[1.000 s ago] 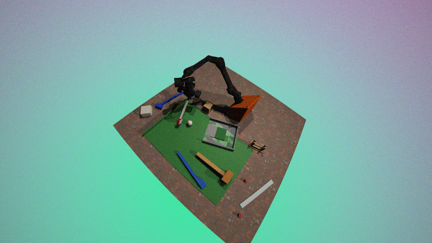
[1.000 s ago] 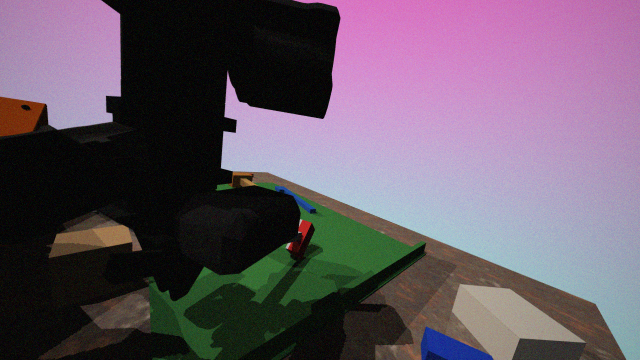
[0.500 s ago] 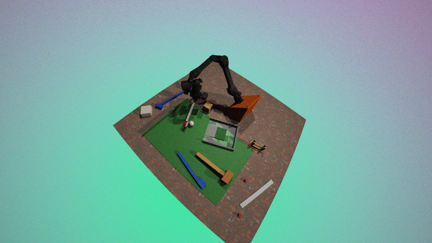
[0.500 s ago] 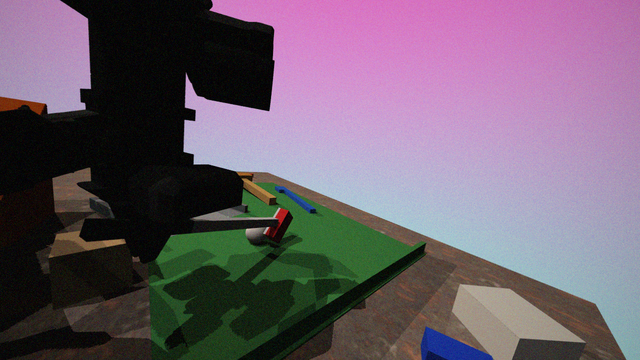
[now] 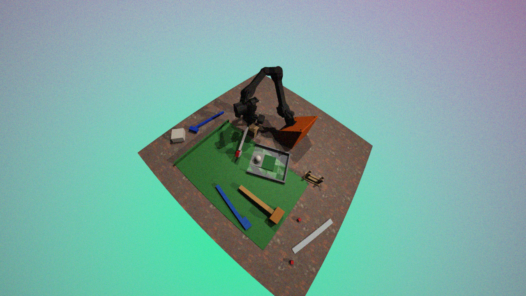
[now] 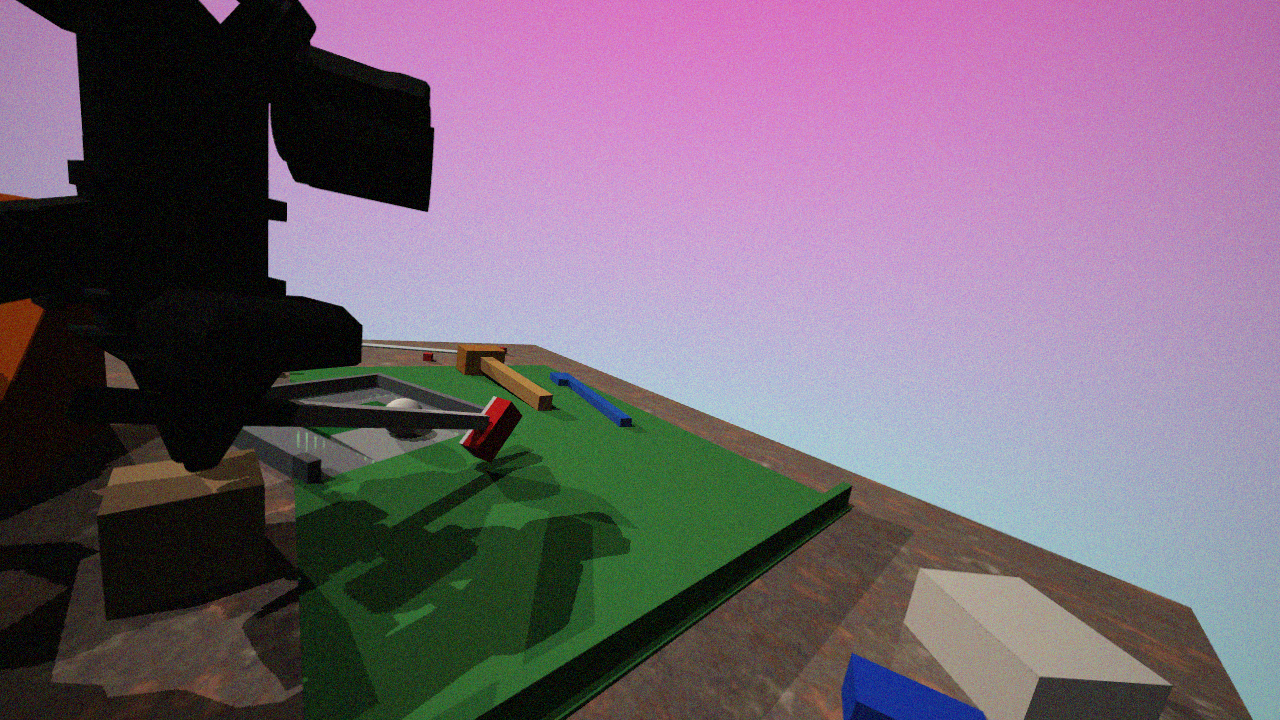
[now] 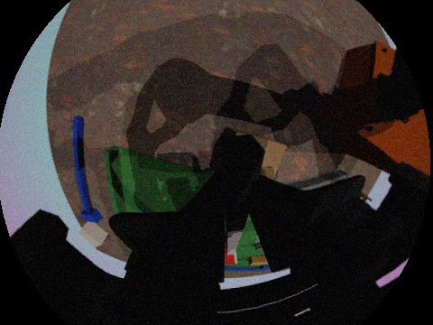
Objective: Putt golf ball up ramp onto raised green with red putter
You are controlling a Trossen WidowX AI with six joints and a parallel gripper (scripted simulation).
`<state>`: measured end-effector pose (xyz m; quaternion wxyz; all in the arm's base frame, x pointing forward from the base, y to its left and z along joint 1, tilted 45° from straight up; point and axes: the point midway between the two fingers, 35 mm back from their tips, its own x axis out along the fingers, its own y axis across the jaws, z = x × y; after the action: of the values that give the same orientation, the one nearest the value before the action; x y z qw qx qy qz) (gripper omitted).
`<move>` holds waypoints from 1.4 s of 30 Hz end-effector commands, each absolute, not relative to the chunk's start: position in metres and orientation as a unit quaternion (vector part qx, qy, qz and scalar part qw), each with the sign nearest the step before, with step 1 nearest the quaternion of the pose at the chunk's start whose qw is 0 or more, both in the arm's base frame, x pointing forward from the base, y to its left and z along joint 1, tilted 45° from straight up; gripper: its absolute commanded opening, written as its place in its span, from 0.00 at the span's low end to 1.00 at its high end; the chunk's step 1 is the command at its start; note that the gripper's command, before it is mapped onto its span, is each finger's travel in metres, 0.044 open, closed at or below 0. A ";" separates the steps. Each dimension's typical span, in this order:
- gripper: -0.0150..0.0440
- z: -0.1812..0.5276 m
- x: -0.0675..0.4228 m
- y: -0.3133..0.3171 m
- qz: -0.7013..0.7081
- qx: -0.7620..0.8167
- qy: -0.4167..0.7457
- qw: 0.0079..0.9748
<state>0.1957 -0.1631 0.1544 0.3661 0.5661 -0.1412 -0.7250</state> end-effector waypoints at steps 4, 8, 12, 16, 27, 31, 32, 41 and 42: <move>0.25 0.178 0.201 -0.140 -0.721 0.571 -0.144 0.366; 0.25 0.191 0.201 -0.129 -0.721 0.570 -0.145 0.367; 0.25 0.183 0.200 -0.133 -0.723 0.568 -0.141 0.368; 0.25 0.183 0.200 -0.133 -0.723 0.568 -0.141 0.368; 0.25 0.183 0.200 -0.133 -0.723 0.568 -0.141 0.368; 0.25 0.183 0.200 -0.133 -0.723 0.568 -0.141 0.368; 0.25 0.183 0.200 -0.133 -0.723 0.568 -0.141 0.368; 0.25 0.183 0.200 -0.133 -0.723 0.568 -0.141 0.368; 0.25 0.183 0.200 -0.133 -0.723 0.568 -0.141 0.368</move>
<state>0.1993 -0.1329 0.1836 0.3662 0.5677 -0.1418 -0.7236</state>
